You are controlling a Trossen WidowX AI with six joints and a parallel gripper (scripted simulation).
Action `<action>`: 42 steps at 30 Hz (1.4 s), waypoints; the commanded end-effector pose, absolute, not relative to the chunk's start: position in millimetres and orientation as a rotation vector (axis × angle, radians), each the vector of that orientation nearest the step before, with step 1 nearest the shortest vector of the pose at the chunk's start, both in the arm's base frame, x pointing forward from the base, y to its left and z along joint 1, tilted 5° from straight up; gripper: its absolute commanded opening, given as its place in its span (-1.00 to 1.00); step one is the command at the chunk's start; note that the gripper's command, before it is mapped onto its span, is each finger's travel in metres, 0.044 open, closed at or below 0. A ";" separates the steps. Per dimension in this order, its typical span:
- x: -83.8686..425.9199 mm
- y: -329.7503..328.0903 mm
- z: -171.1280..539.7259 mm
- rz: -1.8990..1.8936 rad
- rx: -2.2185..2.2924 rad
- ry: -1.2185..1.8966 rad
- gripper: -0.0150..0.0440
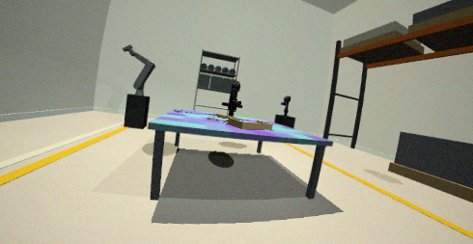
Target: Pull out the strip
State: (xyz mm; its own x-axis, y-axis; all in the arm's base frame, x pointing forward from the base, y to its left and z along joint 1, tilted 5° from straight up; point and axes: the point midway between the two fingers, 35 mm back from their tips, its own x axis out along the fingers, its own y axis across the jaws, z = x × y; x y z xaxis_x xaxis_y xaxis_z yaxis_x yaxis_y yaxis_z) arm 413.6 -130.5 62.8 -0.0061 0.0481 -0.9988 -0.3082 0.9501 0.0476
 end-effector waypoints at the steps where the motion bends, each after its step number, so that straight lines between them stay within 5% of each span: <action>1: 413.4 -130.2 53.6 0.291 -0.211 1.563 -0.49; 42: 413.7 -127.3 -1.1 0.291 -0.210 1.563 -0.49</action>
